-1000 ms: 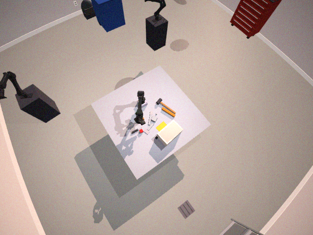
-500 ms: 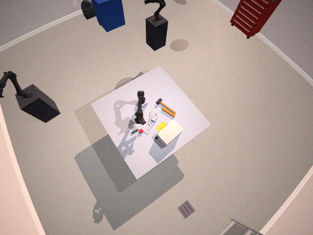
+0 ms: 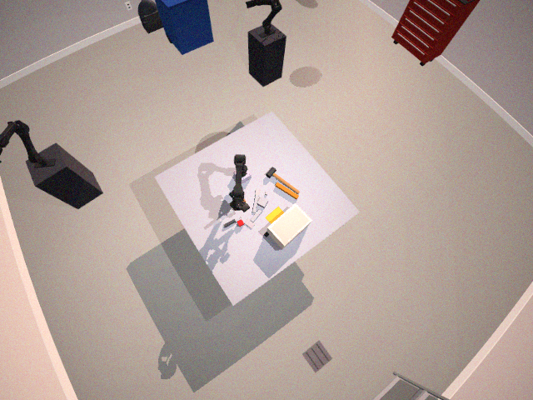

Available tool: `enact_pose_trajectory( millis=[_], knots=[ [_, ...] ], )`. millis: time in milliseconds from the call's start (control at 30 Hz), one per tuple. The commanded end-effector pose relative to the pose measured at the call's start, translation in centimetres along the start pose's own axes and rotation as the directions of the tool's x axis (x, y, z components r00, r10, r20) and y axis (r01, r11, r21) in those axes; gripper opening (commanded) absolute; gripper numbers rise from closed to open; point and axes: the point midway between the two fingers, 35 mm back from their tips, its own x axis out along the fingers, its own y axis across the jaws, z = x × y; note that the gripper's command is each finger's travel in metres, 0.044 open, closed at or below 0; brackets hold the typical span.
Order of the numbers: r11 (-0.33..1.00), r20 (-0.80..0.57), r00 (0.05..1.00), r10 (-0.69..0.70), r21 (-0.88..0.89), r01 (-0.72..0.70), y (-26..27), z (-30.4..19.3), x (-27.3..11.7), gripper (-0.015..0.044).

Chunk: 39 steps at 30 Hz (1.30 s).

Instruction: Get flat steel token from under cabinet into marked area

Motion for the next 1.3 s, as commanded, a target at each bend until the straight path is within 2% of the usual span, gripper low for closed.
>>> enact_pose_trajectory(
  millis=[0, 1267],
  knots=[
    [1.000, 0.015, 1.000, 0.008, -0.016, -0.008, 0.1, -0.5, -0.4, 0.0000],
    [0.999, 0.010, 1.000, 0.008, -0.039, -0.008, -0.2, -7.1, -0.3, 0.0000]
  ],
)
